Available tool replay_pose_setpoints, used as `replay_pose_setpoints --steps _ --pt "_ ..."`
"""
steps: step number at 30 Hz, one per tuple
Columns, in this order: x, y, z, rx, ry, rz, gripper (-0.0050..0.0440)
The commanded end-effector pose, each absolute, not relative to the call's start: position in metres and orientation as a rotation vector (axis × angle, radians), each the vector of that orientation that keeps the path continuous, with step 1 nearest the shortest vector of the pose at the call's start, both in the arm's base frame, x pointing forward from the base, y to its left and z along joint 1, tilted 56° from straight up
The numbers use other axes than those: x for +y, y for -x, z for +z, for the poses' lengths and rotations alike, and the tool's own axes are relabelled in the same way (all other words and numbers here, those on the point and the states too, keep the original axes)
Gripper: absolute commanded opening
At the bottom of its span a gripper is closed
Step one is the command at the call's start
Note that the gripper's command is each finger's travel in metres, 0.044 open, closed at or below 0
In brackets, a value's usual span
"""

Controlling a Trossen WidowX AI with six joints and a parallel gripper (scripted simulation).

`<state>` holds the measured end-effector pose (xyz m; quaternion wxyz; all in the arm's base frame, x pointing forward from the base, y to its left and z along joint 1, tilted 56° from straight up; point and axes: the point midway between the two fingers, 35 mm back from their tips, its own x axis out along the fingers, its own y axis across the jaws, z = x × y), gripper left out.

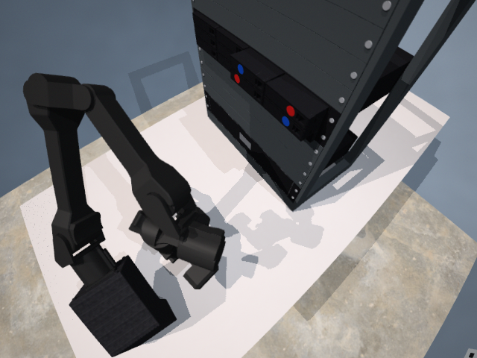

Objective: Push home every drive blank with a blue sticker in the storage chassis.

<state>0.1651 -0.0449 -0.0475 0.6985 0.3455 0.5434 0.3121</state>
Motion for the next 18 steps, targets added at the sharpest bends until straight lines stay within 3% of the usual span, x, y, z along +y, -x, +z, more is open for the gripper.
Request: replay_pose_setpoints --steps 1,18 --pt "-0.051 -0.169 -0.048 1.206 -0.777 0.644 0.044" --pt "-0.072 -0.182 -0.054 1.196 -0.911 0.363 0.044"
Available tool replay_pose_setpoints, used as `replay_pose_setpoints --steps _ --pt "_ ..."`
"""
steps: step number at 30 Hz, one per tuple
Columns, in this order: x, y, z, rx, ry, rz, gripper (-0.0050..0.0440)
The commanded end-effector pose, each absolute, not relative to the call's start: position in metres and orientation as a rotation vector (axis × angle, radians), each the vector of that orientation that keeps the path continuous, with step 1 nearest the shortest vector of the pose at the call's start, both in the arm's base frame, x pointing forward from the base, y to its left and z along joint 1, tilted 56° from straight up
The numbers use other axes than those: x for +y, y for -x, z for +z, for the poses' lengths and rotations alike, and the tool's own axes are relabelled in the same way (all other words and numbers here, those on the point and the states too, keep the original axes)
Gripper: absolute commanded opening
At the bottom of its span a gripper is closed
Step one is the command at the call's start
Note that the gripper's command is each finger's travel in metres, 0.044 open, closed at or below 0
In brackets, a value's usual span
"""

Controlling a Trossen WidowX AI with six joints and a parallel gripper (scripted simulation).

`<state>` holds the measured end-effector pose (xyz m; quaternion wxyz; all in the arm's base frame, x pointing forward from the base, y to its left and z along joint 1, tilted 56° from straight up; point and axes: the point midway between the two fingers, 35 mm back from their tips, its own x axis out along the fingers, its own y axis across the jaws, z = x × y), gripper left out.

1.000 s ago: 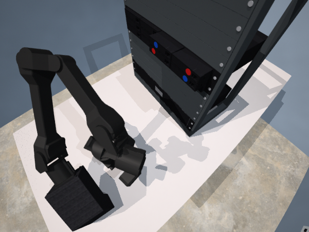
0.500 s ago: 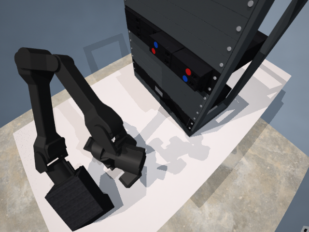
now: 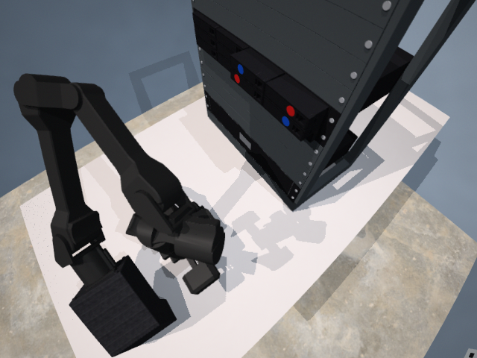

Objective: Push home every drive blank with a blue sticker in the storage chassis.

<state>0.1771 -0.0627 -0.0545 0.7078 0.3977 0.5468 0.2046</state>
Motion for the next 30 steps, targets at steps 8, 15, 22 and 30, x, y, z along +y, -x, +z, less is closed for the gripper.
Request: replay_pose_setpoints --steps 8,15,22,30 --pt "-0.09 -0.193 -0.054 1.14 -1.035 0.148 0.044" --pt "-0.105 -0.2 -0.051 1.076 -1.132 0.006 0.044" --pt "-0.121 -0.208 -0.046 0.985 -1.243 -0.132 0.044" --pt "-0.138 -0.215 -0.036 0.871 -1.366 -0.256 0.044"
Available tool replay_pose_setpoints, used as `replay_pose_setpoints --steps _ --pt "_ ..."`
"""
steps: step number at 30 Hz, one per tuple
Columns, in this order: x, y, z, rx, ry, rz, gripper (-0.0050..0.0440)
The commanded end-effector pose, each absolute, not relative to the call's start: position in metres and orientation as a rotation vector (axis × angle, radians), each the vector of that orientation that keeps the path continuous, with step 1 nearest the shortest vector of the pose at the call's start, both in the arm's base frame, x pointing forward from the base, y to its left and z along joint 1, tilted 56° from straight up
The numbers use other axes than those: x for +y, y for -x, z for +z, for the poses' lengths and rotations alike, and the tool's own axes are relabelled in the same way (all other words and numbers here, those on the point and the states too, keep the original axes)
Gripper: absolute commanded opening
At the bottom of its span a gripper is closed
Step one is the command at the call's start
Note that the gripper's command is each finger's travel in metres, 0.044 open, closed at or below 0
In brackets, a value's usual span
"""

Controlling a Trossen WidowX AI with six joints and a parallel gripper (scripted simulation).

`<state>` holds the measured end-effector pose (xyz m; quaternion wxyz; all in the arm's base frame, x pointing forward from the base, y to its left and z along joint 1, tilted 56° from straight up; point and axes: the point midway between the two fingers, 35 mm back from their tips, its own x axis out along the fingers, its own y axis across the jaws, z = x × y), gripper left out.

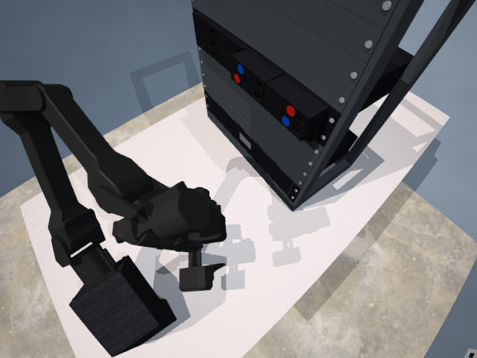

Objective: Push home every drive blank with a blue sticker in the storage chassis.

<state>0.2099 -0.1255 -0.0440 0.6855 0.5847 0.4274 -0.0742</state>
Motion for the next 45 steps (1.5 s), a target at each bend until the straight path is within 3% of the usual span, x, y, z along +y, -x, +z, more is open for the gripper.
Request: replay_pose_setpoints --steps 1,23,45 --pt "-0.138 -0.215 -0.036 0.871 -1.366 -0.256 0.044" --pt "-0.184 -0.227 0.012 0.432 -1.766 -0.471 0.044" --pt "-0.209 -0.223 0.082 -0.018 -2.172 -0.4 0.044"
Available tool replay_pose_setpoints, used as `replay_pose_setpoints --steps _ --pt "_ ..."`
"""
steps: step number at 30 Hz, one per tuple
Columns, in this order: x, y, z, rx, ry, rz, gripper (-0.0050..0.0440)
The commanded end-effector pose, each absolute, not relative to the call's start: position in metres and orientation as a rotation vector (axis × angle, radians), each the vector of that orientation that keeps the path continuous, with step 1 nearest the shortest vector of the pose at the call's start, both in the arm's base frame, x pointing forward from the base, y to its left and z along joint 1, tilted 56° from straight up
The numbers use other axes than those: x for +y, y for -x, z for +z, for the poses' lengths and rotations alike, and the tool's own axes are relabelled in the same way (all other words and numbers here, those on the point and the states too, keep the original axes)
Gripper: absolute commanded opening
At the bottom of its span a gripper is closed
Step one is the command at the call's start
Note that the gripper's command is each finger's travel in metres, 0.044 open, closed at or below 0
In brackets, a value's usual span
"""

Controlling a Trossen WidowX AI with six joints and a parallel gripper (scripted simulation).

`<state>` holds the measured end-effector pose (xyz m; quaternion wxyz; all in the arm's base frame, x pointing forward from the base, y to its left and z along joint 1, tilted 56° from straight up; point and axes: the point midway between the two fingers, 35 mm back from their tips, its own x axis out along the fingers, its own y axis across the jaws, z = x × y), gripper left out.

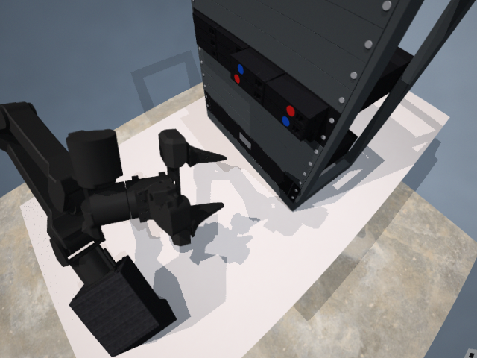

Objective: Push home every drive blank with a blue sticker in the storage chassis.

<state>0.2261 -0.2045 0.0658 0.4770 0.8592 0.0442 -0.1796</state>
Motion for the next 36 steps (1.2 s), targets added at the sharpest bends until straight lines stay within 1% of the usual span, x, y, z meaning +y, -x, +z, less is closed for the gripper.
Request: replay_pose_setpoints --steps 1,3,18,36 --pt "-0.209 -0.223 0.086 -0.038 -2.192 -0.389 0.044" --pt "-0.209 -0.223 0.086 -0.038 -2.192 -0.389 0.044" --pt "-0.207 -0.212 0.132 -0.235 -2.419 -0.215 0.044" --pt "-0.201 -0.206 0.154 -0.299 -2.522 -0.108 0.044"
